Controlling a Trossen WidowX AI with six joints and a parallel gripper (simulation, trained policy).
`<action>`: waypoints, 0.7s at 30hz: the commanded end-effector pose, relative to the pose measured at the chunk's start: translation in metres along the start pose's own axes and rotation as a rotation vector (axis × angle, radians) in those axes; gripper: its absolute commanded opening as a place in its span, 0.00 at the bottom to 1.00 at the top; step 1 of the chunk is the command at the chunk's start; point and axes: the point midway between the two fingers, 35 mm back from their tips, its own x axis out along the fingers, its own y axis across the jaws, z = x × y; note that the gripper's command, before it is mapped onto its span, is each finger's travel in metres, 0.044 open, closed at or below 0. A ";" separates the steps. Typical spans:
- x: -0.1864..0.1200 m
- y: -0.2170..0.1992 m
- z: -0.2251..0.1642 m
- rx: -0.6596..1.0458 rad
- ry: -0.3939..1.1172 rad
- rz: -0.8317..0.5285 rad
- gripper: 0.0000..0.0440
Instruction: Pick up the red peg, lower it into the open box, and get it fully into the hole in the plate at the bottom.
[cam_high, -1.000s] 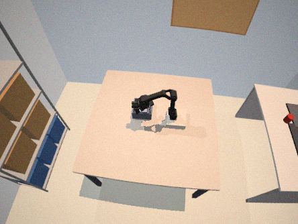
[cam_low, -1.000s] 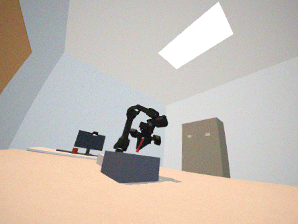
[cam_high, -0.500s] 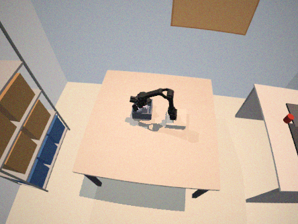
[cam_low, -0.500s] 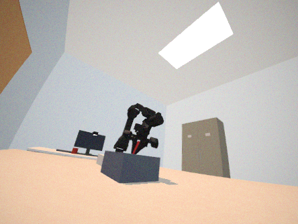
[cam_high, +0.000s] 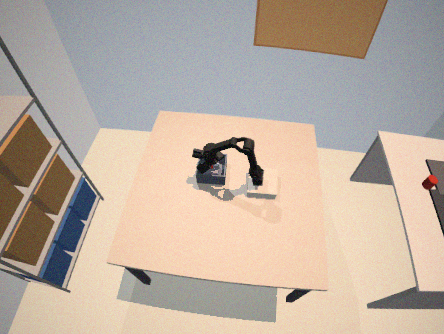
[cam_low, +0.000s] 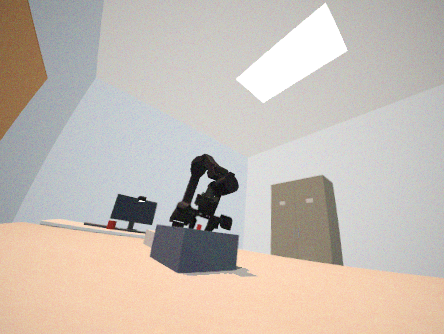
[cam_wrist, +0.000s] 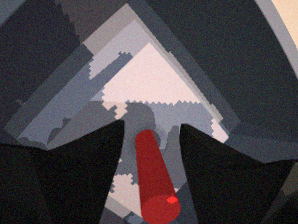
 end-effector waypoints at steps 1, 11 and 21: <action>-0.006 0.003 0.008 -0.020 -0.004 0.018 0.34; -0.018 0.022 0.031 -0.030 0.039 0.073 0.80; -0.042 0.060 0.059 -0.037 0.029 0.208 1.00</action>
